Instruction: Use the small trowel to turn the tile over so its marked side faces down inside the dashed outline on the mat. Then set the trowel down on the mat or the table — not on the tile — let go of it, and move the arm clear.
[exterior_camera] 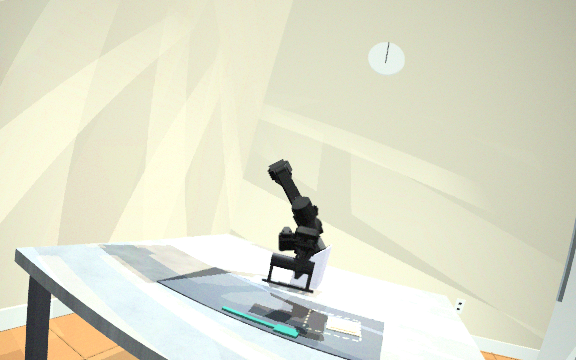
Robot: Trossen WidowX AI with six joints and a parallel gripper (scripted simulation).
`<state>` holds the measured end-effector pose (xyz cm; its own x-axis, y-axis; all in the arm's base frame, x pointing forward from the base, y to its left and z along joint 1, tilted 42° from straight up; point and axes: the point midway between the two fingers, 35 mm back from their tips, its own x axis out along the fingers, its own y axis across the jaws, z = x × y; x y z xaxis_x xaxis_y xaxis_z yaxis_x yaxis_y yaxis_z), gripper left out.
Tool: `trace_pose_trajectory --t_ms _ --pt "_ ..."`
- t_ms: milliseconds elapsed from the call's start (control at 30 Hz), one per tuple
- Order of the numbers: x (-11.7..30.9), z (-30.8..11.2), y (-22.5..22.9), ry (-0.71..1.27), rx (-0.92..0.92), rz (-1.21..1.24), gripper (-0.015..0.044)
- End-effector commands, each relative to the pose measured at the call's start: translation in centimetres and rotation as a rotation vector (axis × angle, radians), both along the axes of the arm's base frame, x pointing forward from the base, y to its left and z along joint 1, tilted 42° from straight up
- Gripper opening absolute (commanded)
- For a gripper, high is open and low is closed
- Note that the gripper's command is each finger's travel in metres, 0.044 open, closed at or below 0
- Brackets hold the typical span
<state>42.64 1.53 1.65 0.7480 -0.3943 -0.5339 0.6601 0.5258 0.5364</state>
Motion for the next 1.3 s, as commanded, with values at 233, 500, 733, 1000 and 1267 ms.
trace_pose_trajectory --t_ms 233,500,733,1000,1267 --pt "2.1 -4.4 6.1 0.014 0.026 0.001 0.0" --pt "2.3 -8.4 10.3 0.026 0.029 -0.001 0.0" --pt "1.9 -12.1 13.9 0.026 0.028 -0.004 0.0" --pt "0.5 -16.5 17.6 0.013 0.022 -0.004 0.0" --pt "-1.6 -21.0 20.7 -0.009 0.013 0.001 0.0"
